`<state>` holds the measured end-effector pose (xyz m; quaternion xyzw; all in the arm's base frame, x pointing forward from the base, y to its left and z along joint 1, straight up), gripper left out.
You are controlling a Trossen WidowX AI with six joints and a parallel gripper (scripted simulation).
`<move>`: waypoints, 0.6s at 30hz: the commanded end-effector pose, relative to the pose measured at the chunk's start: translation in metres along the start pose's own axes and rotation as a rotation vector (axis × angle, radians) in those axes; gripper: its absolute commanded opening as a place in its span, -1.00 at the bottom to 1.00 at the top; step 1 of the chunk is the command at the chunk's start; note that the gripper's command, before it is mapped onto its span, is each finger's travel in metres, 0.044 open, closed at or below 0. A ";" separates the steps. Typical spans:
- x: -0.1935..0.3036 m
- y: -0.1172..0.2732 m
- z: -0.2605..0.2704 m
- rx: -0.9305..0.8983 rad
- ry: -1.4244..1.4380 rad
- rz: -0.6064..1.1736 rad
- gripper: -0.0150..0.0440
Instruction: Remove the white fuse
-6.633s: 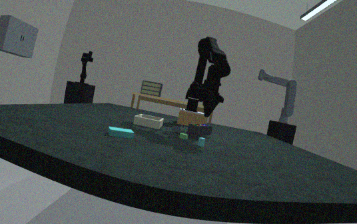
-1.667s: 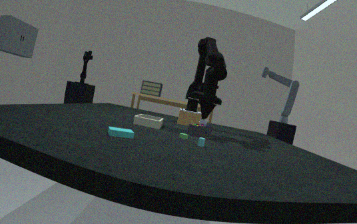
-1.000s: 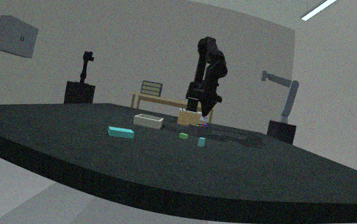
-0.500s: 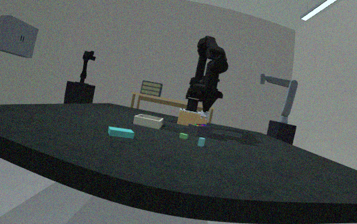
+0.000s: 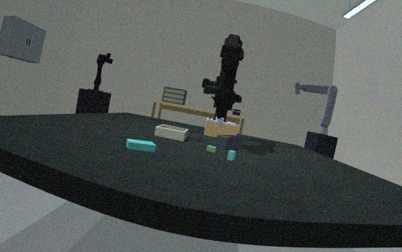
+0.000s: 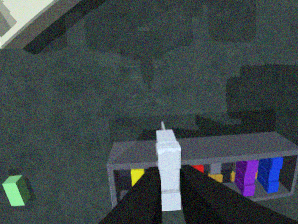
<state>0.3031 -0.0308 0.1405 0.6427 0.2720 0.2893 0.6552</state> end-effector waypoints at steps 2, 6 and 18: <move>-0.017 0.002 0.022 -0.003 0.001 0.003 -0.49; -0.033 0.002 0.038 -0.005 0.001 0.001 -0.49; -0.090 0.002 0.078 -0.009 0.001 -0.005 -0.49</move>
Point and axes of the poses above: the point midway between the two fingers, 35 mm back from their tips, its own y axis back along the fingers, its own z axis across the jaws, x = y × z, the point moved 8 cm from there along y, back along the fingers, and after that the axes turned 9 degrees about -y, right-handed, at the moved point
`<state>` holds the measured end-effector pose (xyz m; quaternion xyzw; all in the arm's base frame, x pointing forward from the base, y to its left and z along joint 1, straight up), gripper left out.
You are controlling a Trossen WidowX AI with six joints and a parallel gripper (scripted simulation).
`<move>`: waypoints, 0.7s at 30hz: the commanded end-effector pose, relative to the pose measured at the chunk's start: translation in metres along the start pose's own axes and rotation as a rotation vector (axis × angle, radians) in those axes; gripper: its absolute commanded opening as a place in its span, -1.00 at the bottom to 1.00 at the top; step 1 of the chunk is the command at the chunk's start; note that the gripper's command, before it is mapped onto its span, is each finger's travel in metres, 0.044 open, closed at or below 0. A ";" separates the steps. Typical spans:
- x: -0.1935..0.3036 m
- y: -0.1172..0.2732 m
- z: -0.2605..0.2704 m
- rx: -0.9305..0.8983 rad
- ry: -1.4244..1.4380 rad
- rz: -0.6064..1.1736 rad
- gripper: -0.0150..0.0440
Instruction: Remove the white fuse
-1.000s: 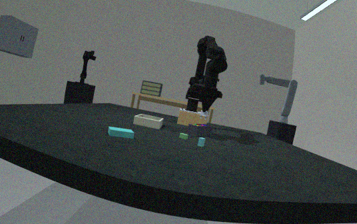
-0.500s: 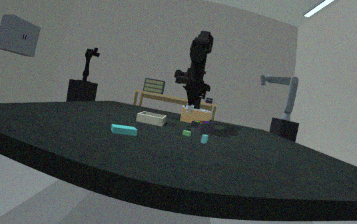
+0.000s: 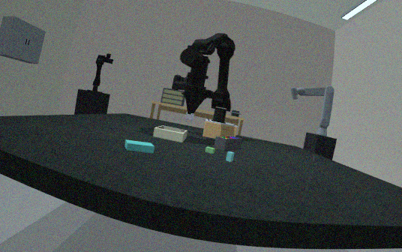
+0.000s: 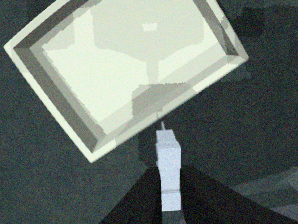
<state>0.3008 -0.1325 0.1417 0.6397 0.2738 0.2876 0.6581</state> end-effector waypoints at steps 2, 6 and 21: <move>-0.025 0.001 0.016 -0.004 0.000 0.002 -0.49; -0.046 0.001 0.026 -0.005 0.000 0.000 -0.49; -0.050 -0.015 0.028 -0.005 0.000 0.000 -0.49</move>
Point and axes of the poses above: the point midway between the two fingers, 35 mm back from their tips, its own y axis back along the fingers, its own z axis across the jaws, x = y × z, the point moved 8 cm from there along y, back along the fingers, and after that the axes turned 9 degrees about -y, right-handed, at the moved point
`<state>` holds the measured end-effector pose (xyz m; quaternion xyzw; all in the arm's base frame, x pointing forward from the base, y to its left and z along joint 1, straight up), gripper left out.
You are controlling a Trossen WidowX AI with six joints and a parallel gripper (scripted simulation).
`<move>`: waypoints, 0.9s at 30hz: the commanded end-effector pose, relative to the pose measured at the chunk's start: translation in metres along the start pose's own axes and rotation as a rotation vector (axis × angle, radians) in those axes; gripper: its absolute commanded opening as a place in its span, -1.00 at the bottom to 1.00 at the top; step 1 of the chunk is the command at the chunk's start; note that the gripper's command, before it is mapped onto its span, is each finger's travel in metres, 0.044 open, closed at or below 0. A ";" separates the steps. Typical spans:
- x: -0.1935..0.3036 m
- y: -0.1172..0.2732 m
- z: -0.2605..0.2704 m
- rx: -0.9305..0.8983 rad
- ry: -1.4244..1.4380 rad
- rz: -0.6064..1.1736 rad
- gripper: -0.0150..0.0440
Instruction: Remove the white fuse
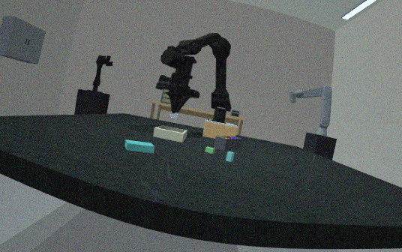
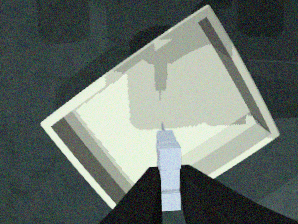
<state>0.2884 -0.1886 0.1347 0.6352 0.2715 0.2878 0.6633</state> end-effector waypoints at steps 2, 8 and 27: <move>0.000 -0.010 -0.001 0.009 0.003 0.002 -0.49; 0.000 -0.020 -0.002 0.009 0.003 0.002 -0.49; 0.000 -0.029 -0.001 0.004 0.000 -0.001 0.22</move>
Point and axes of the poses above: the point midway between the two fingers, 35 mm back from their tips, its own y axis back along the fingers, its own z axis across the jaws, x = y × z, the point moved 8 cm from there along y, back along the fingers, and after that the axes turned 9 degrees about -y, right-handed, at the moved point
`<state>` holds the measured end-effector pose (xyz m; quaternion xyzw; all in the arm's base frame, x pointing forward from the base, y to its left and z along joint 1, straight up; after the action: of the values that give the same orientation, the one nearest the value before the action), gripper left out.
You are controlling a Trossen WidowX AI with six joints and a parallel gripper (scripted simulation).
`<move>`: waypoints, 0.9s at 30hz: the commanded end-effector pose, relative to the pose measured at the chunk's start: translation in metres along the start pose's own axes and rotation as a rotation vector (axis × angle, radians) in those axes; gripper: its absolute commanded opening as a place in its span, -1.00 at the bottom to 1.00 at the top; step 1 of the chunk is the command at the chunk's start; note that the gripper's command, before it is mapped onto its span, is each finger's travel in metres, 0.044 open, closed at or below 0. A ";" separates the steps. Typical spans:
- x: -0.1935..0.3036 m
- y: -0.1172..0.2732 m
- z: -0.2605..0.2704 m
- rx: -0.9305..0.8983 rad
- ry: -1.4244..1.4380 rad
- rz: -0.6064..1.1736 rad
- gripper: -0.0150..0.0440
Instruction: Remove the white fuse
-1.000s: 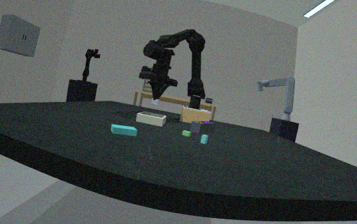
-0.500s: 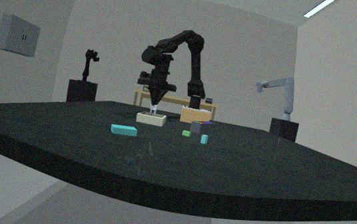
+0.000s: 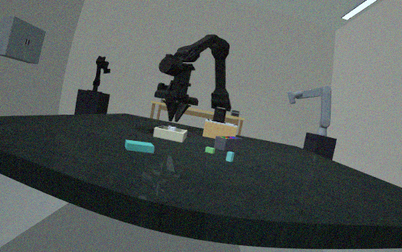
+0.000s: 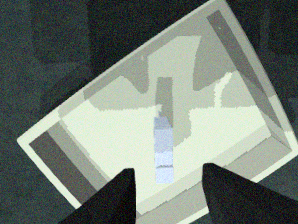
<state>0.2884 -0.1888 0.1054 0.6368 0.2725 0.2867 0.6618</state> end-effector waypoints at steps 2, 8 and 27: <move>0.000 0.000 0.000 -0.001 0.000 0.000 0.40; 0.000 0.035 -0.001 0.003 0.003 0.003 0.63; 0.000 0.036 -0.001 0.005 0.000 -0.001 0.63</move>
<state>0.2861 -0.1873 0.1416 0.6384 0.2735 0.2858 0.6603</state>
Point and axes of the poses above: the point midway between the two fingers, 35 mm back from their tips, its own y axis back along the fingers, its own z axis across the jaws, x = y × z, the point moved 8 cm from there along y, back along the fingers, and after that the axes turned 9 degrees about -y, right-handed, at the moved point
